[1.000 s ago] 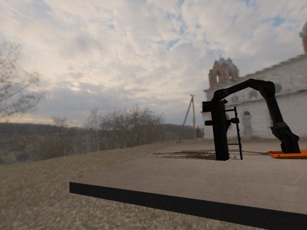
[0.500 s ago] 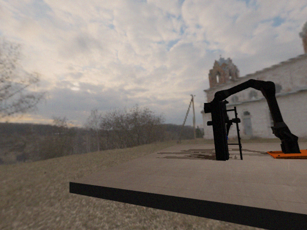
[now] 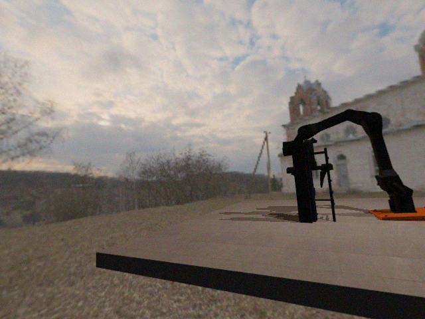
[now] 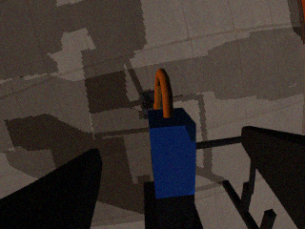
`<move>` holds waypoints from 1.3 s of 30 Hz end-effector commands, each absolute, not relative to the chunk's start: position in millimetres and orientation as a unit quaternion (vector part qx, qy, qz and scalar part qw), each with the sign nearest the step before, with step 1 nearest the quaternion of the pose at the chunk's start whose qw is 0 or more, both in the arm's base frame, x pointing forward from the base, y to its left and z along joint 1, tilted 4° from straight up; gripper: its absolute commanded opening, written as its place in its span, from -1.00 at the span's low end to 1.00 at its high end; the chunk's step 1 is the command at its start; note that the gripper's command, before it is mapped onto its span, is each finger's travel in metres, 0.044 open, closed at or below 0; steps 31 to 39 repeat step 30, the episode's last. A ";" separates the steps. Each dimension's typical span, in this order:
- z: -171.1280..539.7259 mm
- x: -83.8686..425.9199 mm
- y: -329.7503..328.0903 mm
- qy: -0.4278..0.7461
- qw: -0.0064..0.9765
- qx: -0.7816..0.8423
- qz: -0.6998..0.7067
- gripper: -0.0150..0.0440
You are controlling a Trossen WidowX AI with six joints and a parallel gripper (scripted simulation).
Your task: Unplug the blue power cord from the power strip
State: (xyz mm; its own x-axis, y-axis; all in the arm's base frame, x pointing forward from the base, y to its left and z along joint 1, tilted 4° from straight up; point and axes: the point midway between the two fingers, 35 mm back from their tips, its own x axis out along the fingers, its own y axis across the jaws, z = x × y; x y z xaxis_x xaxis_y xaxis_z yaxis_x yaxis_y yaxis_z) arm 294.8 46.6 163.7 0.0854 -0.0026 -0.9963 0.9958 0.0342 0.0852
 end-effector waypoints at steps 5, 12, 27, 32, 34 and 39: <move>175.9 294.3 -6.4 0.480 0.531 0.513 -0.473 1.00; 175.9 294.3 -6.4 0.480 0.531 0.513 -0.473 1.00; 175.9 294.3 -6.4 0.480 0.531 0.513 -0.473 1.00; 175.9 294.3 -6.4 0.480 0.531 0.513 -0.473 1.00; 175.9 294.3 -6.4 0.480 0.531 0.513 -0.473 1.00; 175.9 294.3 -6.4 0.480 0.531 0.513 -0.473 1.00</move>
